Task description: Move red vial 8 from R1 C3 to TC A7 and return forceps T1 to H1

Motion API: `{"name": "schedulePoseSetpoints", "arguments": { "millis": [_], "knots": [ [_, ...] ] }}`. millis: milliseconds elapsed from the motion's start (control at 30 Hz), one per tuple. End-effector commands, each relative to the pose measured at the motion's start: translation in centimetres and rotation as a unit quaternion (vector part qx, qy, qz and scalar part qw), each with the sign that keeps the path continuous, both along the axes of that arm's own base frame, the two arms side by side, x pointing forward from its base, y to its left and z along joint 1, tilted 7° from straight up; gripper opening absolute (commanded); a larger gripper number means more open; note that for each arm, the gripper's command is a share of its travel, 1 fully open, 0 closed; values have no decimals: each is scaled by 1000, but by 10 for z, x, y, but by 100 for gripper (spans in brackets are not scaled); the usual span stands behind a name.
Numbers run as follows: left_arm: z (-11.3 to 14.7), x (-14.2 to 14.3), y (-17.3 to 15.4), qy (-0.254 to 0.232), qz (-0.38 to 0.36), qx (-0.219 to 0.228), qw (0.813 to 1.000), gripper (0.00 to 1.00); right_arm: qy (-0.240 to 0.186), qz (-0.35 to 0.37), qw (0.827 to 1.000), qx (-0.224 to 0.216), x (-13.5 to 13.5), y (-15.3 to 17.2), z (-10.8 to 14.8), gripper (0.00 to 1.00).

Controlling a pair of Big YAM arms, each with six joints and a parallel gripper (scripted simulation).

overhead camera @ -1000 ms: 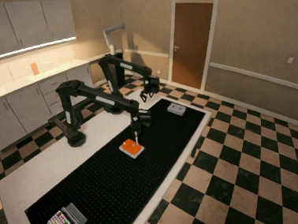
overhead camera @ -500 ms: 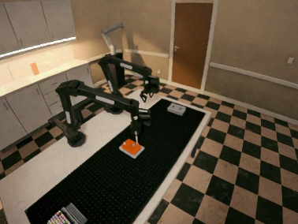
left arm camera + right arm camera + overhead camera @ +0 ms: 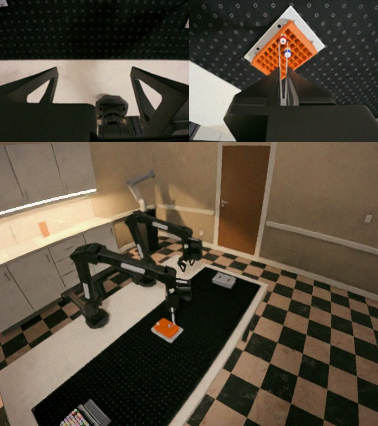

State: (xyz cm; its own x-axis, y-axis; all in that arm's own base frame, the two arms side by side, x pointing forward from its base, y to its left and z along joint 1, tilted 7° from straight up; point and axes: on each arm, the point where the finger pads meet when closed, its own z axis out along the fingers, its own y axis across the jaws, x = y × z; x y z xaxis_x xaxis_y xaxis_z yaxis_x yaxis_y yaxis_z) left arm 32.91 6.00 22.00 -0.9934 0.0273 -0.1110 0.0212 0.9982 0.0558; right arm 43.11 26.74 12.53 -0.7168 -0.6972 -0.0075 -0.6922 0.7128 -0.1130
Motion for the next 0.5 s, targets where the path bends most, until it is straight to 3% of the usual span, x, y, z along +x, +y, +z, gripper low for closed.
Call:
{"name": "schedulePoseSetpoints", "arguments": {
  "millis": [0, 200, 467],
  "knots": [
    [20, 18, 3, -16, -6, 3, 1000, 100, -27, 1, 999, 17, 13, 15, 31, 11],
    [20, 18, 3, -16, -6, 3, 1000, 100, -19, -1, 1000, 11, 8, 11, 27, 11],
    [20, 18, 3, -16, -6, 3, 1000, 100, -27, 0, 999, 17, 12, 16, 39, 11]
  ]
}}
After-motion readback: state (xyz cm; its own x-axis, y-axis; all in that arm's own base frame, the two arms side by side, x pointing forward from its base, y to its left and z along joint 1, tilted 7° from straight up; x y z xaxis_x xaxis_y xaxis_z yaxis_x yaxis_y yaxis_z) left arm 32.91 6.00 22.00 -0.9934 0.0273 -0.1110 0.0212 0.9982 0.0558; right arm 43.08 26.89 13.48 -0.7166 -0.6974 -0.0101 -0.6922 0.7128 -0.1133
